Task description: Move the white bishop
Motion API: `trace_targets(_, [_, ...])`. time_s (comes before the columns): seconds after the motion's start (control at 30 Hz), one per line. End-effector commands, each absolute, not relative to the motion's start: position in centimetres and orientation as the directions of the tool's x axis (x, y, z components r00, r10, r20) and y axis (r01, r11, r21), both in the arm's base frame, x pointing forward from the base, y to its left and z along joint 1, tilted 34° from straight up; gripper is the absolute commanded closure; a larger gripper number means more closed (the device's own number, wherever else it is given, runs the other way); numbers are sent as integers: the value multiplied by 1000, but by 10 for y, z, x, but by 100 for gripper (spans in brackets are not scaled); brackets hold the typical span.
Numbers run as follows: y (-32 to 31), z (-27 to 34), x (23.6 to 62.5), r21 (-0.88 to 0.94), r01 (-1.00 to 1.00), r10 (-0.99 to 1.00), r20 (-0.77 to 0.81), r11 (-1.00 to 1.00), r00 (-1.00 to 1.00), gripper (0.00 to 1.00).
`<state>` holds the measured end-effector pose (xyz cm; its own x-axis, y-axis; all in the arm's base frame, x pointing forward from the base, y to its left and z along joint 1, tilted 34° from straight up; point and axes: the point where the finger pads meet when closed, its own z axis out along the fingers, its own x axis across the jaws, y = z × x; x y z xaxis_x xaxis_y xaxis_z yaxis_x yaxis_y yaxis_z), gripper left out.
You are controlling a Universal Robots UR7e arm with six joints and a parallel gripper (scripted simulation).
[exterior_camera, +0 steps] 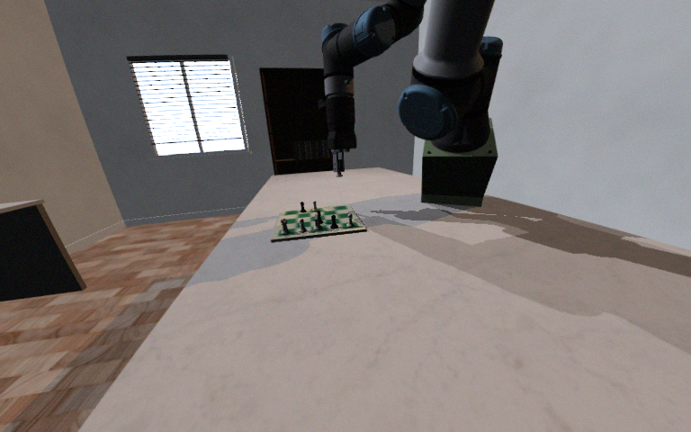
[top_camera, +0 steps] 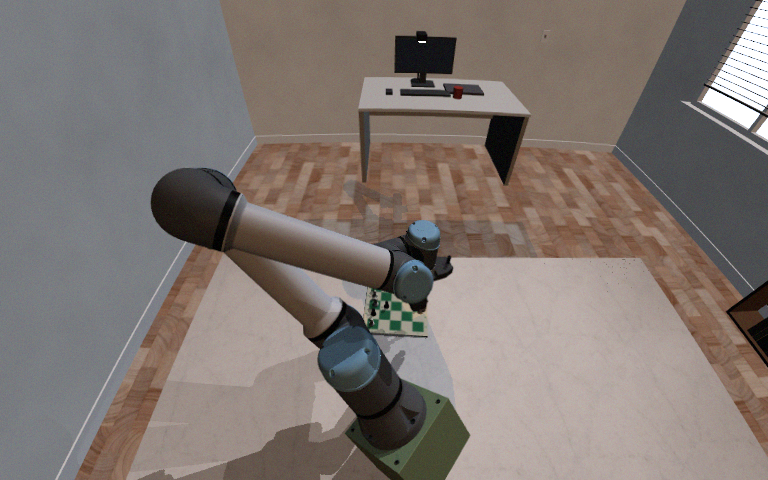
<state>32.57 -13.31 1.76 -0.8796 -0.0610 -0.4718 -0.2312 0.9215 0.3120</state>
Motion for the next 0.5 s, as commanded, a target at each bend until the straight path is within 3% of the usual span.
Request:
trace_targets(0.0, [-133,21,330,321,-210,-40,-463,923,-885,100])
trace_targets(0.47, [-114,54,374,415,-1,171,-376,910,-911,100])
